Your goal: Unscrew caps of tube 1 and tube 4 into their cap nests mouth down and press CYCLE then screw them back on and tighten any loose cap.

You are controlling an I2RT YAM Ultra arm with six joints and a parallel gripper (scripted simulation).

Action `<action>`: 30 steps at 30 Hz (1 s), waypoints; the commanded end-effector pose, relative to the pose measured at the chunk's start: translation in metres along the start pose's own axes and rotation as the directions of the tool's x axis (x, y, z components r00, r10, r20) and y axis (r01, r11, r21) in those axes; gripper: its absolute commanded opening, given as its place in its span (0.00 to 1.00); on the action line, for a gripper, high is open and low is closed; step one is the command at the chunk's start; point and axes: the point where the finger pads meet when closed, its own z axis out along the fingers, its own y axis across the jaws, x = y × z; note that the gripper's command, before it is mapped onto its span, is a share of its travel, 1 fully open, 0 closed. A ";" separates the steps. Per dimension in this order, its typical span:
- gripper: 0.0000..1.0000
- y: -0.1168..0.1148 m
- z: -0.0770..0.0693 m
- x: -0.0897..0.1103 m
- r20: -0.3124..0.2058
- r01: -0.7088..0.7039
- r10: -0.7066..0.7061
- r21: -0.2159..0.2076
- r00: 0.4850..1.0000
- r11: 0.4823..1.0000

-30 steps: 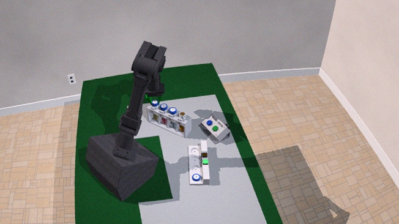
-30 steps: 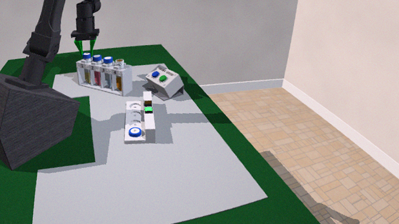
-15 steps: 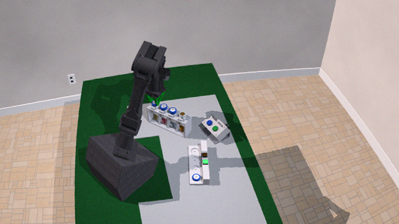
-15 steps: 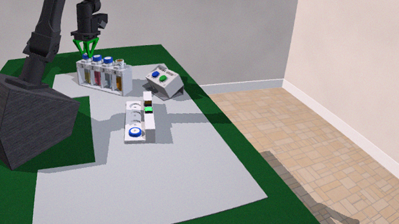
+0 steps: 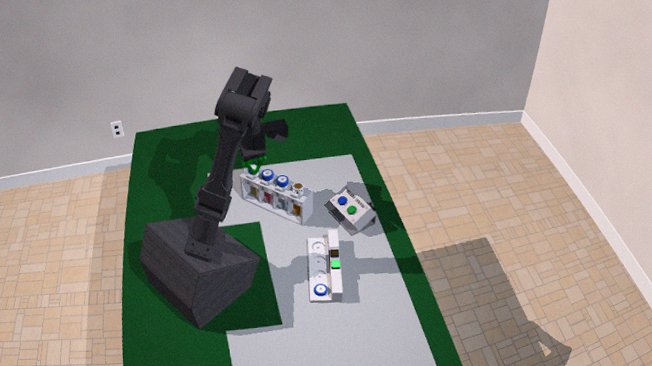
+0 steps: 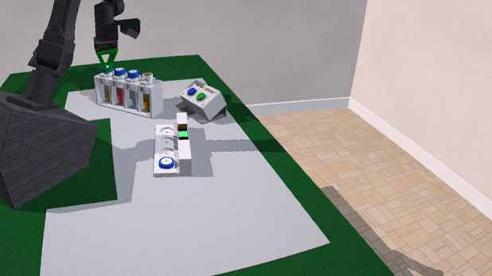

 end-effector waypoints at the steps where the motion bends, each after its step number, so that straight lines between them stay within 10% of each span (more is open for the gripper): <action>1: 0.00 0.001 -0.002 0.000 -0.001 -0.208 0.208 -0.008 0.978 0.978; 12: 0.00 0.001 -0.001 0.000 -0.005 -0.644 0.644 -0.006 0.765 0.765; 22: 0.00 0.001 -0.001 0.000 -0.005 -0.644 0.644 -0.006 0.765 0.765; 23: 0.49 0.001 -0.001 0.000 -0.005 -0.644 0.644 -0.006 0.765 0.765; 30: 0.49 0.001 -0.001 0.000 -0.005 -0.644 0.644 -0.006 0.765 0.765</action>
